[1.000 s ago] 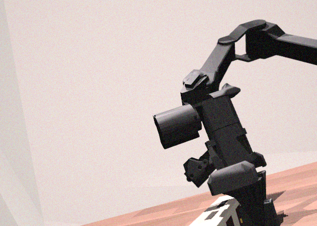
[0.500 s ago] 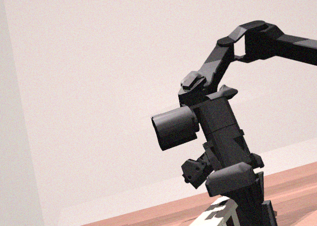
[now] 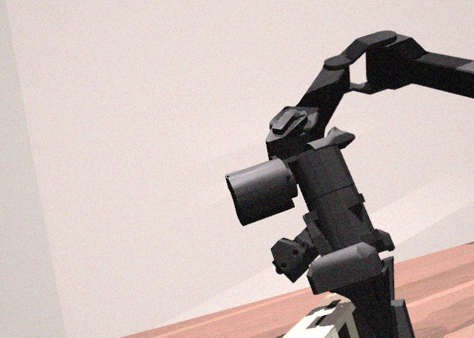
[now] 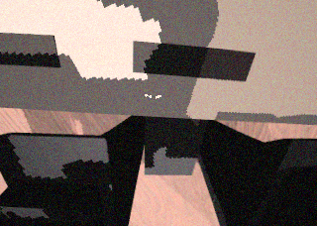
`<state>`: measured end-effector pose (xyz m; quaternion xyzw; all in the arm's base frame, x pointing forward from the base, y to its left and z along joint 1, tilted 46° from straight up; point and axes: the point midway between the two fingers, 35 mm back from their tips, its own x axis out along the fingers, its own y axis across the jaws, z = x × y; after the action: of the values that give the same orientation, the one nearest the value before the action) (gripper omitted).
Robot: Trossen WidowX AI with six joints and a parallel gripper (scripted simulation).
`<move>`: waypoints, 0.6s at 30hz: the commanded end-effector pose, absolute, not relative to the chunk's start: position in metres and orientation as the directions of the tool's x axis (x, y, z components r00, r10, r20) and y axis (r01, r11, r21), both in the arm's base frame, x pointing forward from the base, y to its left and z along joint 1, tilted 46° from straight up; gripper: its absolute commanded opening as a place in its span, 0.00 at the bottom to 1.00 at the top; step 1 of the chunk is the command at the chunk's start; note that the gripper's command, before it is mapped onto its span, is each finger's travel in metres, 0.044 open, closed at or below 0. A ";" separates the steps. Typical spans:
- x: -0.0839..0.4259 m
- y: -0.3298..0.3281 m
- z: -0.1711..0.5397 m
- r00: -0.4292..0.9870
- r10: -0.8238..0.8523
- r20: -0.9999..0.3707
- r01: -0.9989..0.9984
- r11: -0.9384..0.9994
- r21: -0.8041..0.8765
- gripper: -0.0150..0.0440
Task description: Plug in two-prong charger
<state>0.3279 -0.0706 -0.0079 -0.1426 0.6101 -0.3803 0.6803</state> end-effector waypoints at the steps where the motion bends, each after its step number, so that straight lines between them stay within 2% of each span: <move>1: 0.339 -0.073 -0.003 -0.004 -0.698 -0.716 0.373 0.664 -0.648 0.25; 18: 0.337 -0.072 -0.003 -0.004 -0.698 -0.716 0.373 0.664 -0.648 0.25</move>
<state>0.3279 -0.0706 -0.0078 -0.1423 0.6099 -0.3805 0.6804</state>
